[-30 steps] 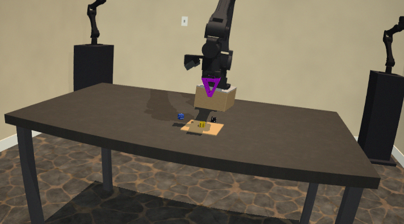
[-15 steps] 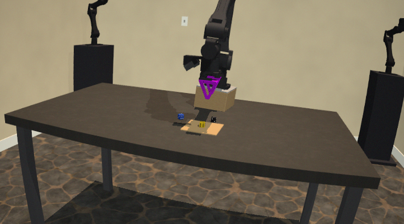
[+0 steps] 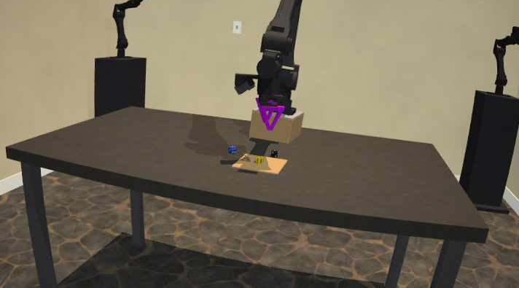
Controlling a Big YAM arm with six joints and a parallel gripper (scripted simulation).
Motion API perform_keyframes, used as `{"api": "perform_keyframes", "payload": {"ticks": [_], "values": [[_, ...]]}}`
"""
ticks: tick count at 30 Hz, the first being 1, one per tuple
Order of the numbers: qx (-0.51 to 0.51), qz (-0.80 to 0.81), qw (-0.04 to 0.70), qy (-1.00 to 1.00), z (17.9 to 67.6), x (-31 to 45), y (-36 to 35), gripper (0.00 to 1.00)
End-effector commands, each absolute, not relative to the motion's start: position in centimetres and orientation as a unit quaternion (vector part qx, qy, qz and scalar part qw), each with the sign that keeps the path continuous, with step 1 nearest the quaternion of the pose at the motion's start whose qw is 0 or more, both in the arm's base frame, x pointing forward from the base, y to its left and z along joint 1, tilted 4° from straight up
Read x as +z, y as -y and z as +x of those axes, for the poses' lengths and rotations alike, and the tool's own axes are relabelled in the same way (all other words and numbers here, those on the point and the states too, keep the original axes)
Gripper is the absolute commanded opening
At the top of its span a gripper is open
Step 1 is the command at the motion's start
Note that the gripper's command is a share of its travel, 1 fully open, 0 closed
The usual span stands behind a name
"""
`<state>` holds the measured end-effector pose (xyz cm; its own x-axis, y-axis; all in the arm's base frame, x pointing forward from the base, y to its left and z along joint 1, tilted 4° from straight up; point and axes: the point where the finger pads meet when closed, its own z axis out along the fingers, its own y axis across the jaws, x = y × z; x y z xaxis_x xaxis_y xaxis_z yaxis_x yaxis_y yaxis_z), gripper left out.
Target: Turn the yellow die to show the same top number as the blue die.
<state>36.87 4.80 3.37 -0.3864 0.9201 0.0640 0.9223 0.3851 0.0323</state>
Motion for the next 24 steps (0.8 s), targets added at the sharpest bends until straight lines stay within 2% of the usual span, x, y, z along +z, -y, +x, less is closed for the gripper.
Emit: {"api": "perform_keyframes", "payload": {"ticks": [1, 24], "values": [[-0.047, -0.482, -0.005, 0.875, 38.1, 4.4, -5.0, 1.0], [-0.041, -0.133, -0.012, 0.99, 37.7, 2.5, -4.2, 1.0]]}}
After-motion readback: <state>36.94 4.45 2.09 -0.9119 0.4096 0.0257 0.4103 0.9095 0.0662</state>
